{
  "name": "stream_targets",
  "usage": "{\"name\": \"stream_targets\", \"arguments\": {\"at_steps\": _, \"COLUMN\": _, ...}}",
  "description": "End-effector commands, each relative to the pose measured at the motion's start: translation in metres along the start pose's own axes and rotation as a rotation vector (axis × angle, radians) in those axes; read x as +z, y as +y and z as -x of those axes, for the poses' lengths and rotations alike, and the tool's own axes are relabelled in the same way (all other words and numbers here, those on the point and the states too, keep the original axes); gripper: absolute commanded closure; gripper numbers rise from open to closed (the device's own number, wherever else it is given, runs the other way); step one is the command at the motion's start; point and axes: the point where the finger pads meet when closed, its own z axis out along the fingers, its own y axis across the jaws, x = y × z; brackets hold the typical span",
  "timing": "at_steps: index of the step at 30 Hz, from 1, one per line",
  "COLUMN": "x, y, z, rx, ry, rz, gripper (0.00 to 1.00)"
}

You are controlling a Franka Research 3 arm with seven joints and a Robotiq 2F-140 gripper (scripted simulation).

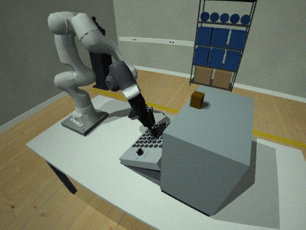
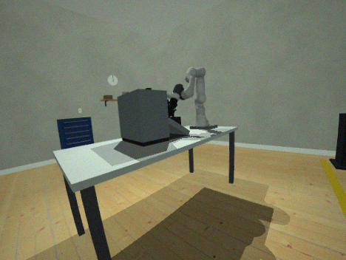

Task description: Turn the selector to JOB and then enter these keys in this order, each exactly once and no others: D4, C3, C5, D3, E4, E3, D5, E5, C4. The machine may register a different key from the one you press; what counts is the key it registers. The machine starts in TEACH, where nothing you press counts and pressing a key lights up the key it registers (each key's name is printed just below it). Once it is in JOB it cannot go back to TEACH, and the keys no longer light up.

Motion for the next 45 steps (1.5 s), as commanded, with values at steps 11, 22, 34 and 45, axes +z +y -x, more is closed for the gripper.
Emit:
{"name": "stream_targets", "arguments": {"at_steps": 11, "x": 0.0, "y": -0.0013, "z": 0.0011, "rx": 0.047, "ry": 0.025, "rz": 0.01, "gripper": 0.9}}
{"name": "stream_targets", "arguments": {"at_steps": 22, "x": 0.0031, "y": -0.0012, "z": 0.001, "rx": 0.047, "ry": 0.025, "rz": 0.01, "gripper": 0.9}}
{"name": "stream_targets", "arguments": {"at_steps": 34, "x": 0.0072, "y": -0.0012, "z": 0.0009, "rx": 0.047, "ry": 0.025, "rz": 0.01, "gripper": 0.9}}
{"name": "stream_targets", "arguments": {"at_steps": 45, "x": 0.0095, "y": -0.0012, "z": 0.0008, "rx": 0.047, "ry": 0.025, "rz": 0.01, "gripper": 0.9}}
